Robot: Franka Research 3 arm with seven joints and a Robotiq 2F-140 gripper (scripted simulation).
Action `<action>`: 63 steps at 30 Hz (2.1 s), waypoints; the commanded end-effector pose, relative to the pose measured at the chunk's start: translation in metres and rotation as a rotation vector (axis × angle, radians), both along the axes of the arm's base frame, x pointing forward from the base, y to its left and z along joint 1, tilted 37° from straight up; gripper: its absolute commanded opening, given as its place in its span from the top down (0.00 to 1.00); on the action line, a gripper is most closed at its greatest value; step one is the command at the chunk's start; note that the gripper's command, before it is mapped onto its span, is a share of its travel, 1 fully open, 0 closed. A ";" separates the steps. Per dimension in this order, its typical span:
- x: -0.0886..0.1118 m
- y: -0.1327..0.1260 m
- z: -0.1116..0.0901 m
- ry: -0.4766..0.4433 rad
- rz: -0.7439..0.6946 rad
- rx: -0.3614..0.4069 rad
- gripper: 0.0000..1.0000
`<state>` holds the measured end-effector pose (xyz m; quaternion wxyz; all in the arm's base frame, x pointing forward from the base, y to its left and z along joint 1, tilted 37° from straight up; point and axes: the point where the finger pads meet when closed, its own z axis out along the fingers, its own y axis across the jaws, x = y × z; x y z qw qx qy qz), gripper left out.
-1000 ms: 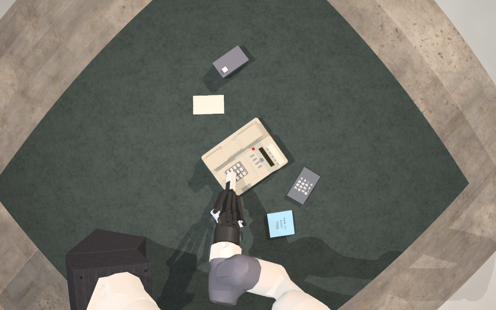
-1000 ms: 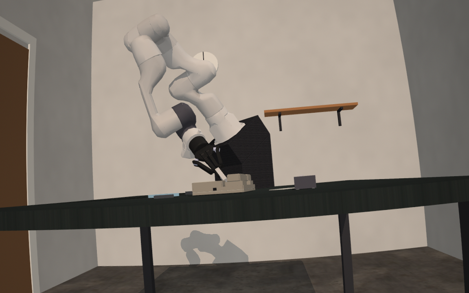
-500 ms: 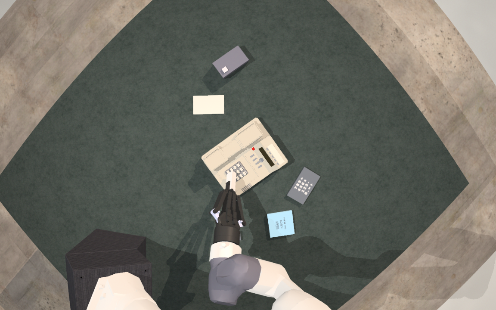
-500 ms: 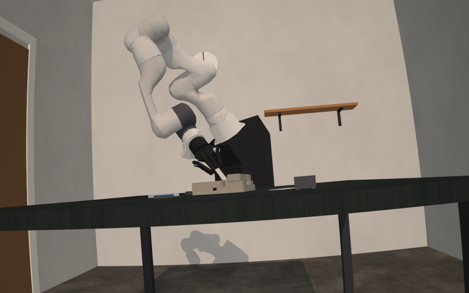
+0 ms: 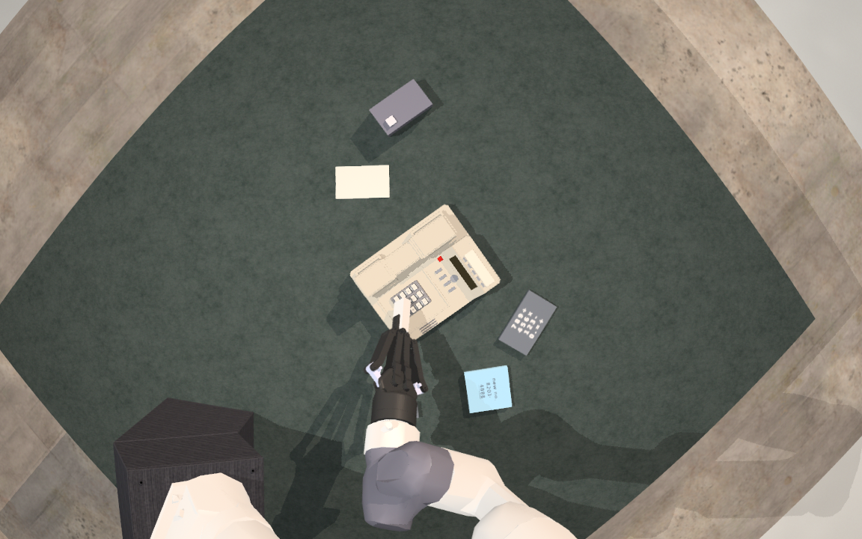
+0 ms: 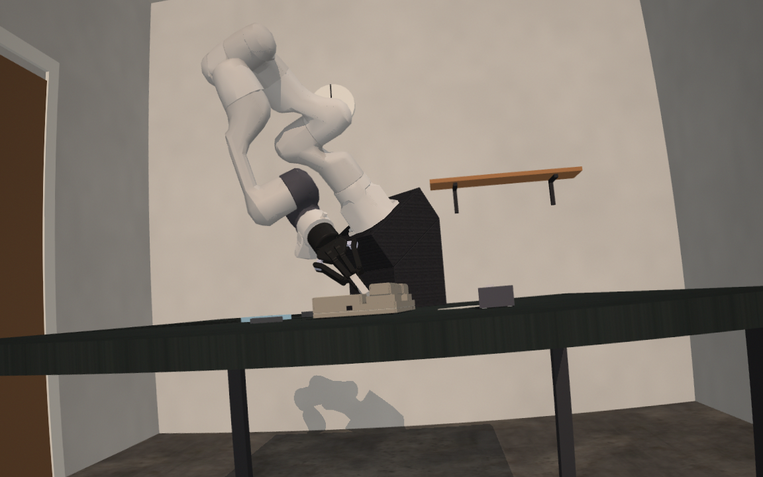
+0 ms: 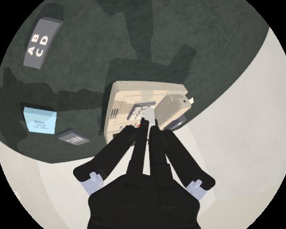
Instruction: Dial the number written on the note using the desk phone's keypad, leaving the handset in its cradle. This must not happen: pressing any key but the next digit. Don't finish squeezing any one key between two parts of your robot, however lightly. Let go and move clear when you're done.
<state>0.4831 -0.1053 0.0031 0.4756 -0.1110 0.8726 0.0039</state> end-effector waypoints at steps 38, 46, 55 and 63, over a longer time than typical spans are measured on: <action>0.026 -0.014 0.035 -0.004 0.002 -0.006 1.00; 0.028 -0.016 0.032 -0.004 0.002 -0.006 1.00; 0.029 -0.018 0.029 -0.004 0.002 -0.006 1.00; 0.029 -0.018 0.028 -0.004 0.002 -0.006 1.00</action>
